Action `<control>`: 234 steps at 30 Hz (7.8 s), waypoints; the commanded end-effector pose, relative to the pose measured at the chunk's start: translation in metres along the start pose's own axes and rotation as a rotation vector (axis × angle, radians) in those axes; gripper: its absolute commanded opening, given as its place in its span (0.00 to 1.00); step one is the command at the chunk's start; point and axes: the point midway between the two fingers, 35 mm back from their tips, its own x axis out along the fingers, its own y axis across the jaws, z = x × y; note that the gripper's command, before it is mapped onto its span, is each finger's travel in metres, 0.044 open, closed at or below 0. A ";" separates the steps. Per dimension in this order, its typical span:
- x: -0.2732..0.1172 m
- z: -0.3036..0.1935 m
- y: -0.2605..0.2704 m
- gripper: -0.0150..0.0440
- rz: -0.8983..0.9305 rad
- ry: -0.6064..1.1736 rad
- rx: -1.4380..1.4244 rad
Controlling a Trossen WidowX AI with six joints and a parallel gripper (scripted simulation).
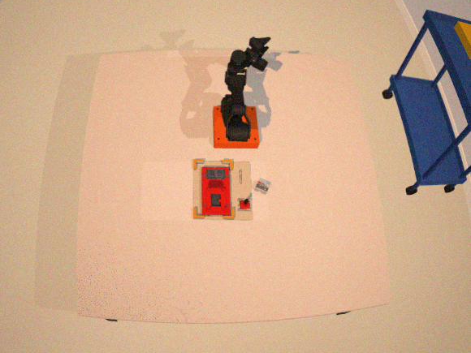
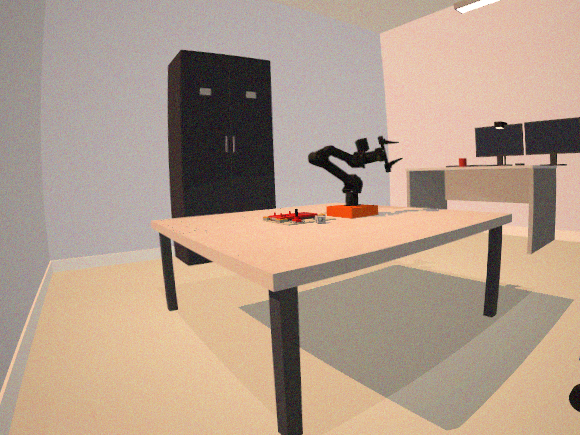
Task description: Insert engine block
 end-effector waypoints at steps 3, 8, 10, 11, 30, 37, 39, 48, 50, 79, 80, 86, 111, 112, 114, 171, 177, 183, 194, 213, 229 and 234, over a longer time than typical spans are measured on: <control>0.002 0.002 0.000 1.00 -0.004 -0.010 -0.006; 0.017 0.015 -0.002 1.00 -0.038 -0.081 -0.045; 0.022 0.021 -0.003 1.00 -0.053 -0.111 -0.059; 0.025 0.025 -0.003 1.00 -0.061 -0.126 -0.065; 0.065 0.107 -0.013 1.00 -0.245 -0.434 -0.128; 0.070 0.145 -0.016 1.00 -0.317 -0.560 -0.113; 0.070 0.156 -0.017 1.00 -0.337 -0.598 -0.104; 0.063 0.210 -0.021 1.00 -0.431 -0.774 -0.051; 0.059 0.222 -0.022 1.00 -0.451 -0.815 -0.035; -0.053 0.366 -0.024 1.00 -0.640 -1.387 0.340; -0.058 0.369 -0.024 1.00 -0.643 -1.407 0.358; -0.092 0.388 -0.024 1.00 -0.655 -1.529 0.488; -0.242 0.412 -0.022 1.00 -0.575 -1.953 1.087; -0.247 0.411 -0.022 1.00 -0.566 -1.966 1.115; -0.257 0.410 -0.022 1.00 -0.546 -1.992 1.172; -0.360 0.408 -0.127 0.96 -0.306 -2.159 1.676; -0.360 0.408 -0.127 0.69 -0.306 -2.159 1.676; -0.360 0.408 -0.127 0.52 -0.306 -2.159 1.676; -0.359 0.408 -0.119 0.25 -0.306 -2.159 1.676; -0.350 0.401 -0.062 0.25 -0.305 -2.159 1.676; -0.338 0.384 -0.014 0.25 -0.306 -2.159 1.676; -0.336 0.381 -0.007 0.25 -0.310 -2.157 1.674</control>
